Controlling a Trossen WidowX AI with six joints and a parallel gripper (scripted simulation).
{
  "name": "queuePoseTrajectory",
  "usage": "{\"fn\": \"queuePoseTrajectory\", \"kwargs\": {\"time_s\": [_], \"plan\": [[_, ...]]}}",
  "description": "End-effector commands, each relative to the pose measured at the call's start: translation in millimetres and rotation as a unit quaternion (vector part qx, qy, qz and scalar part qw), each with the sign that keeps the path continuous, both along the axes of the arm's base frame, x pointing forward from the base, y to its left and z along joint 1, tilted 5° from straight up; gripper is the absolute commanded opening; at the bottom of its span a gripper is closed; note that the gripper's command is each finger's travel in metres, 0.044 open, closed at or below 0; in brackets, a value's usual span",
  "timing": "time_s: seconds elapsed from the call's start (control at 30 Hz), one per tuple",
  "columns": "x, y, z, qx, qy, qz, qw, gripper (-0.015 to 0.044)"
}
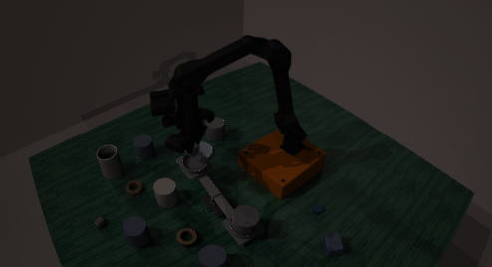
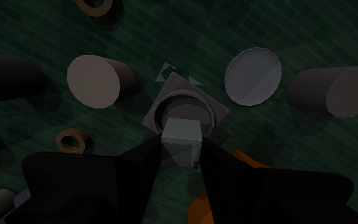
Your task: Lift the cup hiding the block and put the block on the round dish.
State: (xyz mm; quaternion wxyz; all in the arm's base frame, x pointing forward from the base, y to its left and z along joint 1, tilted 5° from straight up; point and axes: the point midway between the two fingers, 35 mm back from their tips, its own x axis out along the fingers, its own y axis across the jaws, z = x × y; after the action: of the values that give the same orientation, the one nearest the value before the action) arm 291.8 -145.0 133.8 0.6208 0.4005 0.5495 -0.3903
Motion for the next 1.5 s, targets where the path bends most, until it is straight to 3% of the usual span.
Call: {"fn": "queuePoseTrajectory", "kwargs": {"time_s": [0.0,0.27,0.83,1.47], "plan": [[-2.3,0.6,21.8,-0.004,-0.005,-0.003,1.0,0.0],[-7.9,2.0,44.3,-0.004,-0.005,-0.003,1.0,0.0],[-84.4,-104.8,-54.4,-0.009,-0.001,-0.003,1.0,0.0],[-84.9,-110.3,-101.2,-0.009,-0.001,-0.003,1.0,0.0]]}}
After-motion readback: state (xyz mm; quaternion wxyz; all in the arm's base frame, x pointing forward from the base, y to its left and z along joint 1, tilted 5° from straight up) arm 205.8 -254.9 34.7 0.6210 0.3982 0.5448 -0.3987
